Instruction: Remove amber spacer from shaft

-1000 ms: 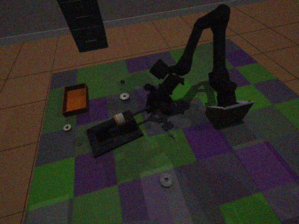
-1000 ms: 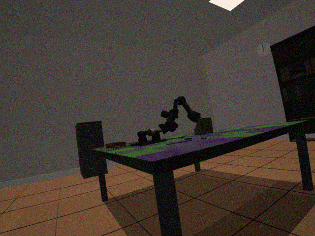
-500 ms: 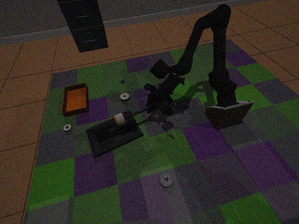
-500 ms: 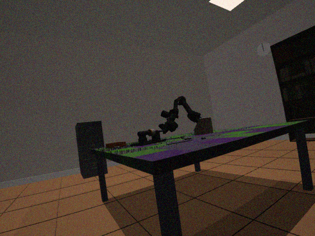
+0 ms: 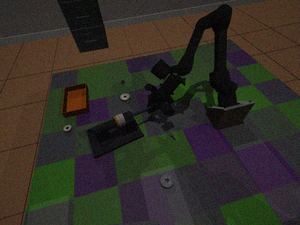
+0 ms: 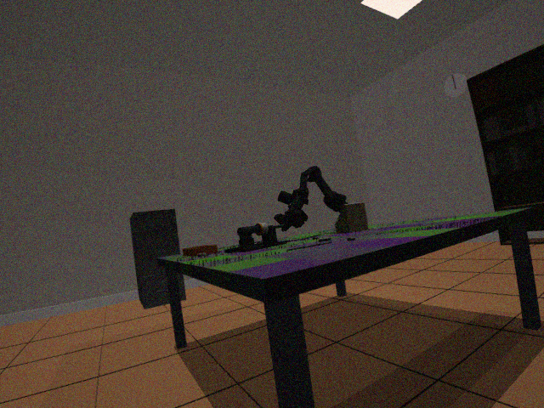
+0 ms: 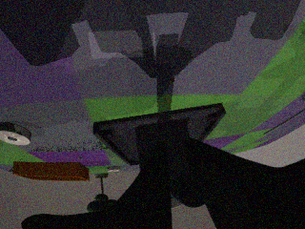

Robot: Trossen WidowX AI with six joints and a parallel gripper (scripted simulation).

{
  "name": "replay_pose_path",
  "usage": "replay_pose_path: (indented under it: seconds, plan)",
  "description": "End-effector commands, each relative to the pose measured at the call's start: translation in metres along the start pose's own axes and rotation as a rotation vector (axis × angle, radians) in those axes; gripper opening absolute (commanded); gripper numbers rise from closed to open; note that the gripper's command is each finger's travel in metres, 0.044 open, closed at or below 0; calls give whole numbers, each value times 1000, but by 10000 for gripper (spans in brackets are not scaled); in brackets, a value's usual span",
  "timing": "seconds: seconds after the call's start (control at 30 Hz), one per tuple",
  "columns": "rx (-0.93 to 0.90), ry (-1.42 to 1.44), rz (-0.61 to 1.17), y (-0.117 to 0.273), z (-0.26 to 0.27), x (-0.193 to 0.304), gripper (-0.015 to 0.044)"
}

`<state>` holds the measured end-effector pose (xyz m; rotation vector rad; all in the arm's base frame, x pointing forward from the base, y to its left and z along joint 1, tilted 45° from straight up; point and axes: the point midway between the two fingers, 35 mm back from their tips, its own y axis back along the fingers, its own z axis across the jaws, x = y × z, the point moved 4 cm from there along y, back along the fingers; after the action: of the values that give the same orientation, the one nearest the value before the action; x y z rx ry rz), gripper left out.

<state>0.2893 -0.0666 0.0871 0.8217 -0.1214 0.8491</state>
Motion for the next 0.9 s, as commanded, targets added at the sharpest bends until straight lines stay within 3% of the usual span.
replay_pose_path:
  seconds: [0.0,0.87]
  plan:
    - [0,3,1,1,0,0,0]
    - [0,3,1,3,0,-2,0]
